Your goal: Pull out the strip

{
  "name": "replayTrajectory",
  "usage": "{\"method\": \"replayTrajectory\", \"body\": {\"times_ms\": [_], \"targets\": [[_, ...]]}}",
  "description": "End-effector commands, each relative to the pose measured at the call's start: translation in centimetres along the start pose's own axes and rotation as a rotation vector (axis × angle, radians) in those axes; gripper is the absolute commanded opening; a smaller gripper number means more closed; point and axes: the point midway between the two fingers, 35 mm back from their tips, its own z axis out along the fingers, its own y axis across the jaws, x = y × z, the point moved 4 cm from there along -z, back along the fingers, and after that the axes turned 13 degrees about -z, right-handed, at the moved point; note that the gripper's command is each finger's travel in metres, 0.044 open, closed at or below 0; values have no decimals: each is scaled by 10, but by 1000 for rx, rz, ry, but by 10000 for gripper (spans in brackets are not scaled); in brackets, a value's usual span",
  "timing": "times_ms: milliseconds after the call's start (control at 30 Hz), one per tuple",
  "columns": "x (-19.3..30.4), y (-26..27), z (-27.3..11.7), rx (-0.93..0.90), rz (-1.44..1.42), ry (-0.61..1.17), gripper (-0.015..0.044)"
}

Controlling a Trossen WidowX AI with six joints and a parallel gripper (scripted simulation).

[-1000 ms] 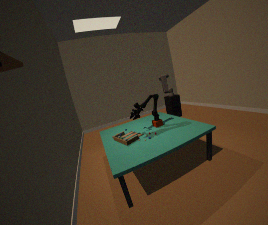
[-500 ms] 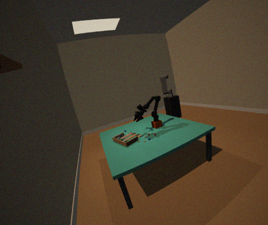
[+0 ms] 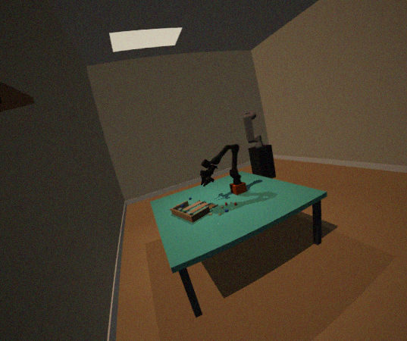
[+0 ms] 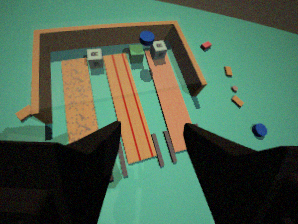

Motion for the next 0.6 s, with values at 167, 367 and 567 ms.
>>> {"method": "replayTrajectory", "body": {"times_ms": [167, 367, 567], "targets": [[-11, -44, 57, -89, -115, 331, 6], [0, -73, 100, -201, -174, 537, 0], [17, -94, 134, -314, -207, 679, 0]]}}
